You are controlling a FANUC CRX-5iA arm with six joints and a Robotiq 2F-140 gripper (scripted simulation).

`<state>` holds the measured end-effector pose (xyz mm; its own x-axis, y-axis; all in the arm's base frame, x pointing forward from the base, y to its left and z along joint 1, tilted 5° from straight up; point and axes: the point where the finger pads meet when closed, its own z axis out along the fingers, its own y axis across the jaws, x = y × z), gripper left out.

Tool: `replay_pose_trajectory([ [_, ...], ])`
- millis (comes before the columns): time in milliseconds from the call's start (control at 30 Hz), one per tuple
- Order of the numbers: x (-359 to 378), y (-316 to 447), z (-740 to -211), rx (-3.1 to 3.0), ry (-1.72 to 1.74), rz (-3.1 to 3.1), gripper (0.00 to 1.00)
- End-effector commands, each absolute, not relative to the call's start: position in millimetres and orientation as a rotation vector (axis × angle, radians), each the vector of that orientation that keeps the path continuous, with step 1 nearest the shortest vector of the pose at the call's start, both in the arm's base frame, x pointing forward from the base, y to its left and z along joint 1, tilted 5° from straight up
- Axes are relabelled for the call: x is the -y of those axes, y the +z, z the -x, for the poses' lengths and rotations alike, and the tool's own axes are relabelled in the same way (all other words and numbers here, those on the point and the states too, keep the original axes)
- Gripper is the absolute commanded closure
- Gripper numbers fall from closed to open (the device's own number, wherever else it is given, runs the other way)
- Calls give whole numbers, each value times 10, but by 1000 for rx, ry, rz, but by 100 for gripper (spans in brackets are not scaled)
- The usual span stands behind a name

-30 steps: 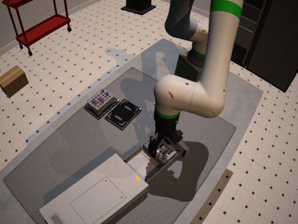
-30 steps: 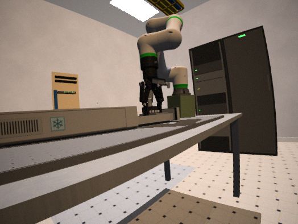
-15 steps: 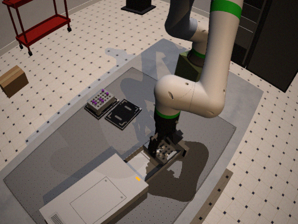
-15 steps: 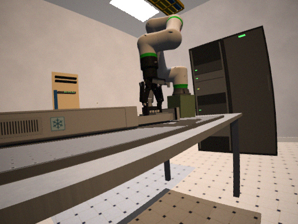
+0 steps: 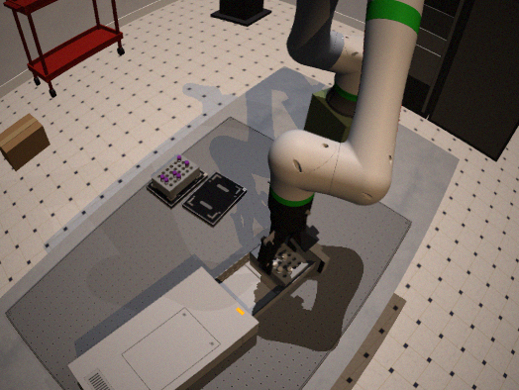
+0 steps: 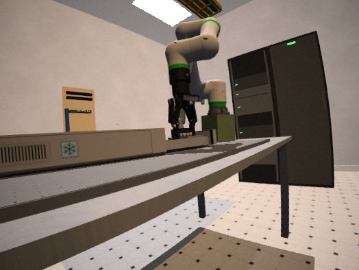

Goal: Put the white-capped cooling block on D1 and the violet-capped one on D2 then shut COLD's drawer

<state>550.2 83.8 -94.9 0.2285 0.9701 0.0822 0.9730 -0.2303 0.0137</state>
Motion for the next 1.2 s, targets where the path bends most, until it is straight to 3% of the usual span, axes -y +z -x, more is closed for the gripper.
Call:
replay_pose_trajectory([
  [0, -837, -923, -5516, 1925, -117, 2431, 90],
  [1167, -826, -780, -5510, 1925, -117, 2431, 90],
])
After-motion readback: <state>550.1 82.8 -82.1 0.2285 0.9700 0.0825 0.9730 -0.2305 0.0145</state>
